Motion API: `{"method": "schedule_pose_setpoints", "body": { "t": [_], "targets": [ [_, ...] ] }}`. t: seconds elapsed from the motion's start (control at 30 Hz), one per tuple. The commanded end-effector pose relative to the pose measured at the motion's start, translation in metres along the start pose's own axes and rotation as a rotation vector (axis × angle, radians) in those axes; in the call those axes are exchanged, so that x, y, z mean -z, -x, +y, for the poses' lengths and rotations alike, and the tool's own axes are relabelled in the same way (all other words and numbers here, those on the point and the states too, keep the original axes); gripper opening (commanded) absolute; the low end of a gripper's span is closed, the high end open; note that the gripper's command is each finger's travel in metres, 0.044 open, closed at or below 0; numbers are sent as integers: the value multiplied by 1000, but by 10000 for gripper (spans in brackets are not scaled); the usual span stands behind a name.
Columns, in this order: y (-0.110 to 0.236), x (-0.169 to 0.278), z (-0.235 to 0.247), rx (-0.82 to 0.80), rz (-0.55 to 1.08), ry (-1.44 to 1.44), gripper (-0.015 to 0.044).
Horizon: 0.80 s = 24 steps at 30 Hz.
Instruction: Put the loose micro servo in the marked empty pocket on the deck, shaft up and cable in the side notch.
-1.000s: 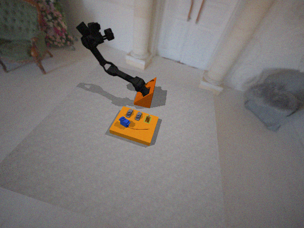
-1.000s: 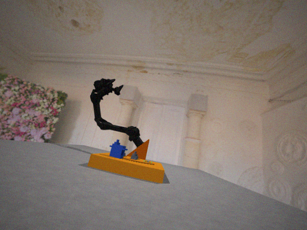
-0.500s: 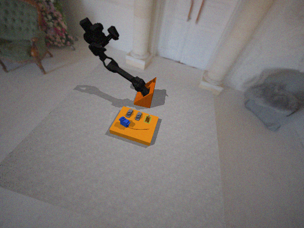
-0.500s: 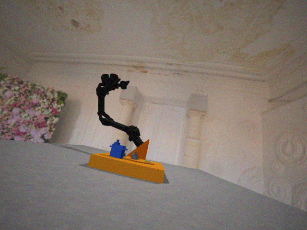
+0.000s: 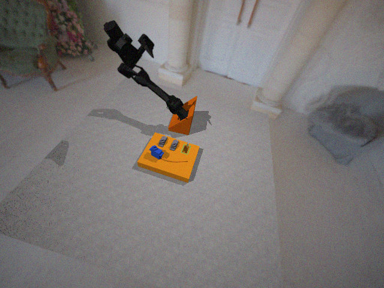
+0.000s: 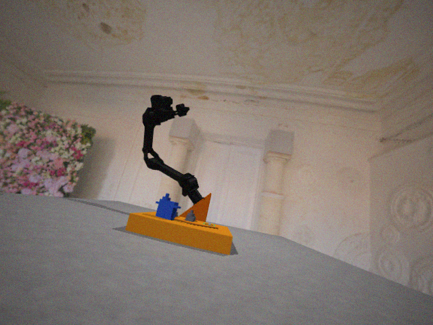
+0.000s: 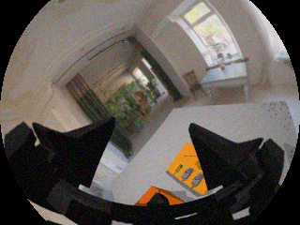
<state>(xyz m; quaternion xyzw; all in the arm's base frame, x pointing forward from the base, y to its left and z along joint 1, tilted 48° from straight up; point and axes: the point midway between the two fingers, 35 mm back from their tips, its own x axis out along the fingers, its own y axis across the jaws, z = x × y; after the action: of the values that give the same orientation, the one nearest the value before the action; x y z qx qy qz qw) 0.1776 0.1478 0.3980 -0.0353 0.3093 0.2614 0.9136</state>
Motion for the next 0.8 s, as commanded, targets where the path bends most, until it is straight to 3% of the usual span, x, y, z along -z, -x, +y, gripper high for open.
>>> {"method": "schedule_pose_setpoints", "body": {
  "t": [0.0, 0.77],
  "targets": [
    [-19, 3, -11, 70, 41, -94, 440],
    [-104, 36, -73, 463, 183, -619, 440]
  ]
}}
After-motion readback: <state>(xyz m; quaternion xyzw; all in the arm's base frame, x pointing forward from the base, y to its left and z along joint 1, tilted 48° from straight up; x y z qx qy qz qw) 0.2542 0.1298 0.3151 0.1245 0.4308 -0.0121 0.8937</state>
